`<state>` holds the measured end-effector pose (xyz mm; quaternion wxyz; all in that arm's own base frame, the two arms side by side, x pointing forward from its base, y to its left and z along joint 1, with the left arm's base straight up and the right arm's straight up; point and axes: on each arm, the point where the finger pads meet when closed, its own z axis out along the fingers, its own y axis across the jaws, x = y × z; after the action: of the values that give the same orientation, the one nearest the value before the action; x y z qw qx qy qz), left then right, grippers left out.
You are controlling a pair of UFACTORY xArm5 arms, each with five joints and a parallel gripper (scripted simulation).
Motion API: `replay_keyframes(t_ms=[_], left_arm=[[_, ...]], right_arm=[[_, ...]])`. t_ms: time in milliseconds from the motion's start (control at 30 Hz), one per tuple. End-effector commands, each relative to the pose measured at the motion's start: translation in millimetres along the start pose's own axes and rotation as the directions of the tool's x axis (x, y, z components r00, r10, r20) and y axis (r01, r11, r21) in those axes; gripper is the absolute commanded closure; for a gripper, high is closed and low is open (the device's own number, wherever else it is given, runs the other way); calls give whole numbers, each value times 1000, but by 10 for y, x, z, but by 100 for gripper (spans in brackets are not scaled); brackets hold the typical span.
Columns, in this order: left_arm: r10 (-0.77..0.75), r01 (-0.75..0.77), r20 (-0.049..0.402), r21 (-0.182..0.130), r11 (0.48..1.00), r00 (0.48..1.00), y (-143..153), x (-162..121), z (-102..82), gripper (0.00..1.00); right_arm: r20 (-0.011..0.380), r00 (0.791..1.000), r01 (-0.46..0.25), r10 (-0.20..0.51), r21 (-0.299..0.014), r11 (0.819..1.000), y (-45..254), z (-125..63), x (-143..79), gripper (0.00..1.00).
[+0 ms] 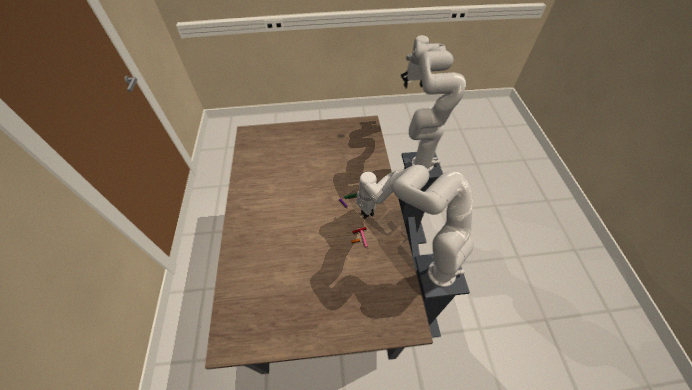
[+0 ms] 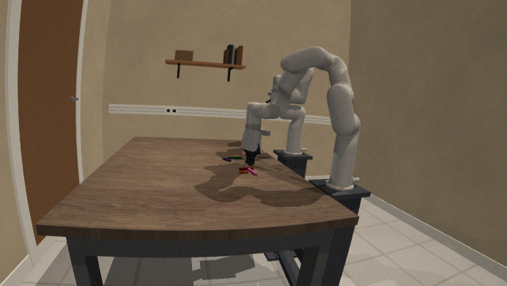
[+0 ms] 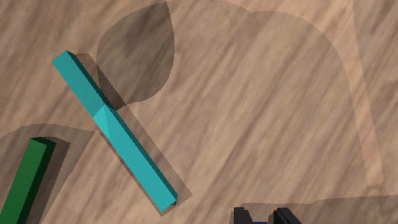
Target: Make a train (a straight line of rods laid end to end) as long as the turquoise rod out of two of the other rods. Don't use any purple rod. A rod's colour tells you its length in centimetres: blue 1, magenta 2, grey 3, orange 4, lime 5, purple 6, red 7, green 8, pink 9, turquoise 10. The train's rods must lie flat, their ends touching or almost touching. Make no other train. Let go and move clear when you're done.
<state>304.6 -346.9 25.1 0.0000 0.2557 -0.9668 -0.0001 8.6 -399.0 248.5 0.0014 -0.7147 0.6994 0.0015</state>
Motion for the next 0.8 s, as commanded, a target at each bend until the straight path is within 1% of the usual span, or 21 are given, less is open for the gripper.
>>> replay_keyframes(t_ms=[0, 67, 100, 533, 633, 733, 767], left_arm=[[0, 0, 1, 4, 1000, 1000, -16, -3, -15, 78], [0, 0, 1, 4, 1000, 1000, -16, -3, -15, 78], [0, 0, 1, 4, 1000, 1000, -16, -3, -15, 74], [0, 0, 1, 4, 1000, 1000, -16, -3, -23, 74], [0, 0, 1, 4, 1000, 1000, -16, -3, -70, 74], [0, 0, 1, 4, 1000, 1000, -16, -3, -167, 74], [0, 0, 1, 4, 1000, 1000, -16, -3, -167, 74]], right_arm=[[-4, 1000, 0, 0, 0, 1000, 0, -15, 9, 0], [-4, 1000, 0, 0, 0, 1000, 0, -15, 9, 0], [-4, 1000, 0, 0, 0, 1000, 0, -15, 9, 0], [-4, 1000, 0, 0, 0, 1000, 0, -15, 9, 0], [-4, 1000, 0, 0, 0, 1000, 0, -15, 9, 0], [-4, 1000, 0, 0, 0, 1000, 0, -15, 9, 0], [-4, 1000, 0, 0, 0, 1000, 0, -15, 9, 0]])
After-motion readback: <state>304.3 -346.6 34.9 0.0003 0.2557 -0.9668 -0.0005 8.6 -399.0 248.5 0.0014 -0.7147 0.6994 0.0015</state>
